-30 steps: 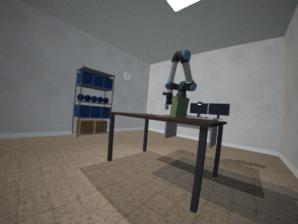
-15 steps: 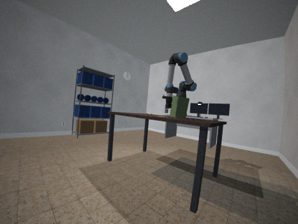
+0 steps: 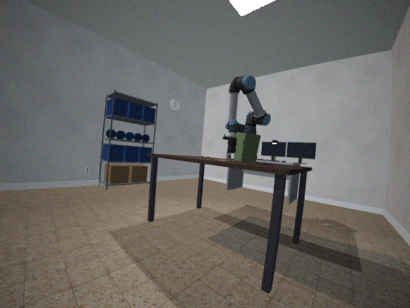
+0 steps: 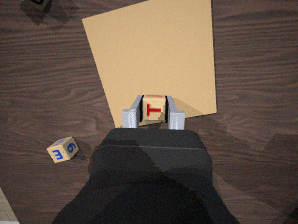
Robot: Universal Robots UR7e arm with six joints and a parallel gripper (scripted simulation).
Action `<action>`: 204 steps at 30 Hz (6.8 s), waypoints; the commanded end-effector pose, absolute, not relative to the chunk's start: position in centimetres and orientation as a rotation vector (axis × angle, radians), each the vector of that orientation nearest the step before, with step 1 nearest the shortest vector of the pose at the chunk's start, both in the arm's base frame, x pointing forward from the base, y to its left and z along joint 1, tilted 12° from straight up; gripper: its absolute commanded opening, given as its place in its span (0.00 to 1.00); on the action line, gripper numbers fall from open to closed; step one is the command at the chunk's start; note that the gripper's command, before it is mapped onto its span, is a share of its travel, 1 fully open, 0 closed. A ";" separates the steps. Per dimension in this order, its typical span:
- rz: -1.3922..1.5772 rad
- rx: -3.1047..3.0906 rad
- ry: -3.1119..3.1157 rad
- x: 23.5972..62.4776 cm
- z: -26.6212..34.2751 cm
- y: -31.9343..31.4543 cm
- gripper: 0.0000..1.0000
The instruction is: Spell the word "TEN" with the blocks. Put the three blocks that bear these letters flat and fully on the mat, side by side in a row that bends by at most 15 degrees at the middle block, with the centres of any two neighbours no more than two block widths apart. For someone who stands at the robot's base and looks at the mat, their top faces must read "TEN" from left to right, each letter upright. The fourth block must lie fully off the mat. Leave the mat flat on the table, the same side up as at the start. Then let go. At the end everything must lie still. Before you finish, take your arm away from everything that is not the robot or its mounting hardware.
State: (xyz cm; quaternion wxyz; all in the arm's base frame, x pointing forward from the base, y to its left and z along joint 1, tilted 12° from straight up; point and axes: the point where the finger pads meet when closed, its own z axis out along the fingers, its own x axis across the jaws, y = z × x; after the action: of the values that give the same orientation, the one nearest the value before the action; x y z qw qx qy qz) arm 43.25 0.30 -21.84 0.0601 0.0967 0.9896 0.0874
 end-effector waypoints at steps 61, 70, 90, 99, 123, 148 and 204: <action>0.264 0.292 2.994 43.4 -22.2 0.3 0.49; 0.264 0.292 2.994 43.4 -22.2 0.3 0.49; 0.264 0.292 2.994 43.4 -22.5 0.3 0.49; 0.264 0.292 2.994 43.5 -22.6 0.3 0.49; 0.264 0.292 2.994 43.5 -22.6 0.3 0.49; 0.264 0.292 2.994 43.5 -22.6 0.3 0.73; 0.264 0.292 2.994 42.2 -13.8 -1.1 0.79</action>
State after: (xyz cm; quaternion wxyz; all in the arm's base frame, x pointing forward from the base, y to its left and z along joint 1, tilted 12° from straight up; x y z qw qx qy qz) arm 42.23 -1.06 -14.02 0.0608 0.0965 0.9896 0.0873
